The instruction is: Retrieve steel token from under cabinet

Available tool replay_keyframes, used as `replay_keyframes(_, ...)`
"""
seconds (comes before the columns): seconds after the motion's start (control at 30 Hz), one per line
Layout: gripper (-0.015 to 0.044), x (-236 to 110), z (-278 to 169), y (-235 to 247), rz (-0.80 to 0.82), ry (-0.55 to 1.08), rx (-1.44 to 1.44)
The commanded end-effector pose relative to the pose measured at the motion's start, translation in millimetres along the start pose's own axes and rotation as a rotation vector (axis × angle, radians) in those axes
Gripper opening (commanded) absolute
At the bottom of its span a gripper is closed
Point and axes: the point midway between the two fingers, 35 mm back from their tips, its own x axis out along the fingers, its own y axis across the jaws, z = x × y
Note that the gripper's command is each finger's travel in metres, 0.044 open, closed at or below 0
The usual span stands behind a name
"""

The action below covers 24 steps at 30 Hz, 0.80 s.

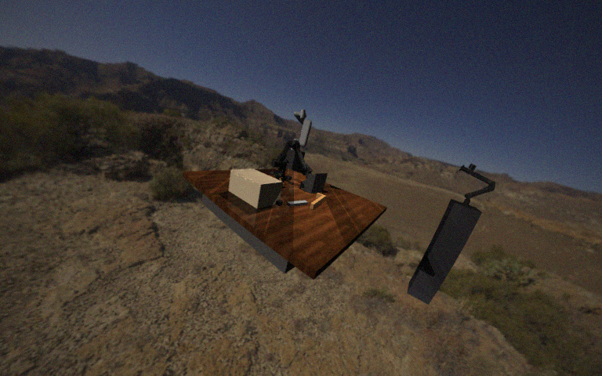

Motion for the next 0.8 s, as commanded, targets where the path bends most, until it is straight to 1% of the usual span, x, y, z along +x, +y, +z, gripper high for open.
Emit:
replay_keyframes(0.0,0.0000,0.0,0.1,-0.7,-0.003,0.000,0.003)
replay_keyframes(0.77,0.0000,-0.2,23.3,0.4,0.001,0.002,0.006)
